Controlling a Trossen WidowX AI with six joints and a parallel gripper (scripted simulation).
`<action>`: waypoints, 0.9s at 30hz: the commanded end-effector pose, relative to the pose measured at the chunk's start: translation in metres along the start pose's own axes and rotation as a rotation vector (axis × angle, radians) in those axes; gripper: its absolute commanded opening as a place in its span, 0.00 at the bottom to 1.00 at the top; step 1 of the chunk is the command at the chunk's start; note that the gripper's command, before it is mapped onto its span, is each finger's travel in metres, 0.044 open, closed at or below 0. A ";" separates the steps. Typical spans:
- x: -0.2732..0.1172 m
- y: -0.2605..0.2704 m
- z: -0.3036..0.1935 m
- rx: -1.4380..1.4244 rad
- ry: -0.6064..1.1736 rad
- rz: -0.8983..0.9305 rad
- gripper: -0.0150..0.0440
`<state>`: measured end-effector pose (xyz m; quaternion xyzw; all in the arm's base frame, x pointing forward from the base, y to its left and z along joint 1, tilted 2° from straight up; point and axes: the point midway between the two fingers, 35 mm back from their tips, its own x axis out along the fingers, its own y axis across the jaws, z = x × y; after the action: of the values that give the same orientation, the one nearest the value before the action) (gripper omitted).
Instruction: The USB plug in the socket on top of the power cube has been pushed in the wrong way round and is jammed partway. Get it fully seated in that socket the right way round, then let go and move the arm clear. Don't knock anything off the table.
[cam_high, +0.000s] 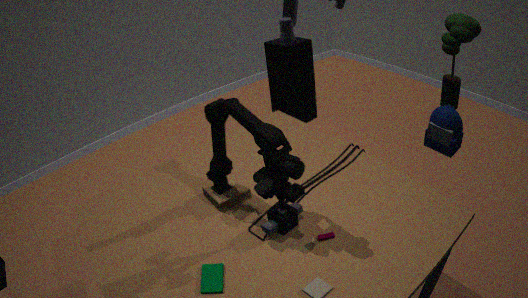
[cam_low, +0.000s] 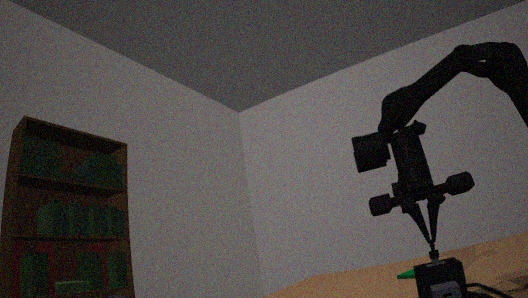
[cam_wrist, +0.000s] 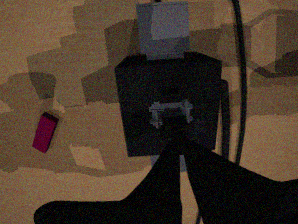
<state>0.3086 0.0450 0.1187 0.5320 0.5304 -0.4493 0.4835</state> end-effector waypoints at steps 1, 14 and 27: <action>0.001 0.000 -0.001 -0.005 0.003 0.002 0.25; 0.002 0.000 0.000 -0.005 0.003 0.002 0.25; 0.004 0.000 0.000 -0.005 0.003 0.002 0.25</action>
<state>0.3087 0.0452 0.1155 0.5320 0.5308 -0.4489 0.4835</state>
